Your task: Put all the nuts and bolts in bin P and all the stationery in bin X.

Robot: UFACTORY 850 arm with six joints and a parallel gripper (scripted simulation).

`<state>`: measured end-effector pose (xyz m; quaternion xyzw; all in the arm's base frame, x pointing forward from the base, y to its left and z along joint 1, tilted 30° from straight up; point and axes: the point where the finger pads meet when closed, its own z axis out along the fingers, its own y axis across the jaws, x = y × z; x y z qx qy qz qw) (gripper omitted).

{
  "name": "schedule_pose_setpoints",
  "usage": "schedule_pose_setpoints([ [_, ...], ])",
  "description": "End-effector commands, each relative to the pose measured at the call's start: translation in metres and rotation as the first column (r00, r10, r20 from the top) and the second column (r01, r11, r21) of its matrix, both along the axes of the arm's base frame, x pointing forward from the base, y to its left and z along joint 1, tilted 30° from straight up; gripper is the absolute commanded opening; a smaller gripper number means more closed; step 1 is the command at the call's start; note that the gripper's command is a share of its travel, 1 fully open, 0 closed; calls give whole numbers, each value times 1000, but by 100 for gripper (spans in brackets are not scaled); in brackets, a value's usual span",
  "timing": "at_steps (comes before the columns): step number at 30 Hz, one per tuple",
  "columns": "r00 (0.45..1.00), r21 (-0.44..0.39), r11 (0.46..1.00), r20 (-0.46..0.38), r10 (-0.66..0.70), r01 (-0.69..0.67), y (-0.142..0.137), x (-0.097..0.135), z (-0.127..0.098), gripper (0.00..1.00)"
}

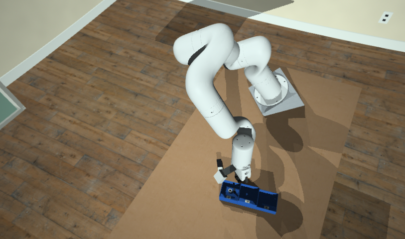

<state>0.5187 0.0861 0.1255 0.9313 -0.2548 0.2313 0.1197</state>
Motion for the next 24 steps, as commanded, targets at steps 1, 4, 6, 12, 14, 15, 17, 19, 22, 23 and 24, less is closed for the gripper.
schedule_pose_setpoints([
  [1,1000,0,1000,1,0,0,0,0,1,0],
  [4,1000,0,1000,1,0,0,0,0,1,0],
  [6,1000,0,1000,1,0,0,0,0,1,0],
  [12,1000,0,1000,1,0,0,0,0,1,0],
  [14,1000,0,1000,1,0,0,0,0,1,0],
  [15,1000,0,1000,1,0,0,0,0,1,0],
  [17,1000,0,1000,1,0,0,0,0,1,0],
  [19,1000,0,1000,1,0,0,0,0,1,0],
  [22,1000,1,1000,1,0,0,4,-3,9,0],
  [23,1000,1,1000,1,0,0,5,-5,12,0],
  [24,1000,1,1000,1,0,0,6,-6,15,0],
])
